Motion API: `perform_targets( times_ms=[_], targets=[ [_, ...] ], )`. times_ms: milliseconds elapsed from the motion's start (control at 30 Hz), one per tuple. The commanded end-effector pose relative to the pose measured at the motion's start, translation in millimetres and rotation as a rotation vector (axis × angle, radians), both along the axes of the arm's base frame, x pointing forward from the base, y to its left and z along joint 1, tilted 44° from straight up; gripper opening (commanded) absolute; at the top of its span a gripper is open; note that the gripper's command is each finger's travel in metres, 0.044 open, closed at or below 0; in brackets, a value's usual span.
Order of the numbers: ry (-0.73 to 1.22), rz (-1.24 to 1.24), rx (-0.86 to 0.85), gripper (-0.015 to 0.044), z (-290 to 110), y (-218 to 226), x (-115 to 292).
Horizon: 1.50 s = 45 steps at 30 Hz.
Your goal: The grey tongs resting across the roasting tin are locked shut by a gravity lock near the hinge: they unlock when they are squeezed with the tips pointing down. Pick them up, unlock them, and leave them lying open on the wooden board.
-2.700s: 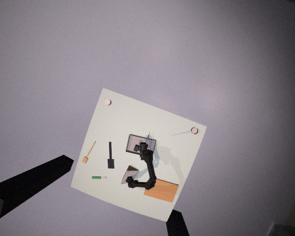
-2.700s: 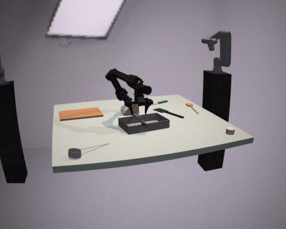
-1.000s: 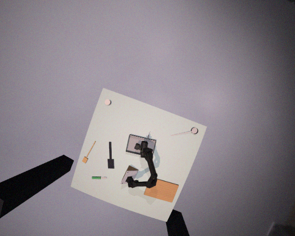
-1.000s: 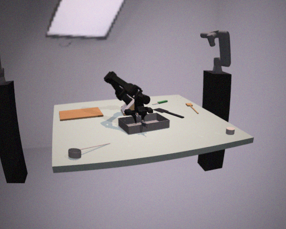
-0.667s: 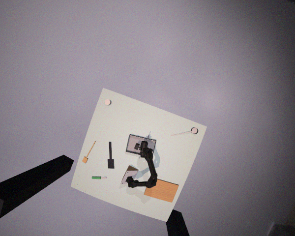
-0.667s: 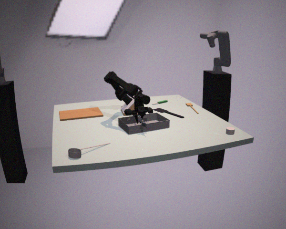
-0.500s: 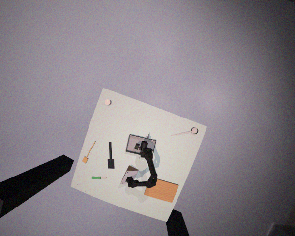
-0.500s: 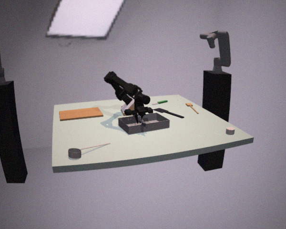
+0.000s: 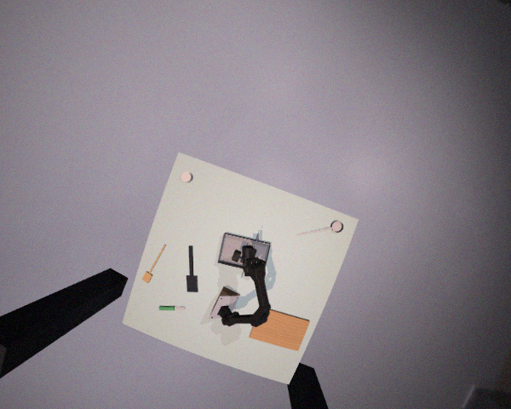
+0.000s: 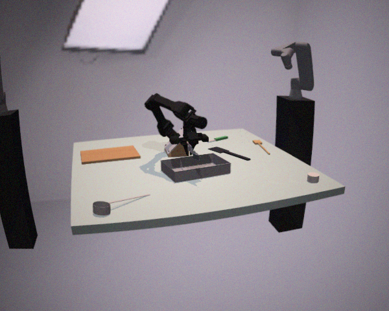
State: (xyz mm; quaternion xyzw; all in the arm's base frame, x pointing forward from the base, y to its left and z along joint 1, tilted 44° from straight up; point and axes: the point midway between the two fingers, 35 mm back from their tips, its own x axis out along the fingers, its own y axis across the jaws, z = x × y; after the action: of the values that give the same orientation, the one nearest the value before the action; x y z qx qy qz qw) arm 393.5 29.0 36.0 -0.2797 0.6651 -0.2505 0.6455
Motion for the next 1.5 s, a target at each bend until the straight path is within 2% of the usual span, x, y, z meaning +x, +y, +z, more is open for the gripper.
perform_targets(
  times_ms=[0, 567, 1000, 1467],
  targets=[
    [-0.012, 0.012, 0.004, -0.015, 44.4, 44.4, -5.1],
    [-0.018, -0.002, 0.0, -0.015, 49.5, 37.0, -5.8],
    [-0.185, -0.167, 0.02, -0.015, 115.1, -26.5, -16.0],
    [-0.37, -0.344, 0.027, -0.015, 178.4, -90.6, -51.2]
  ],
)
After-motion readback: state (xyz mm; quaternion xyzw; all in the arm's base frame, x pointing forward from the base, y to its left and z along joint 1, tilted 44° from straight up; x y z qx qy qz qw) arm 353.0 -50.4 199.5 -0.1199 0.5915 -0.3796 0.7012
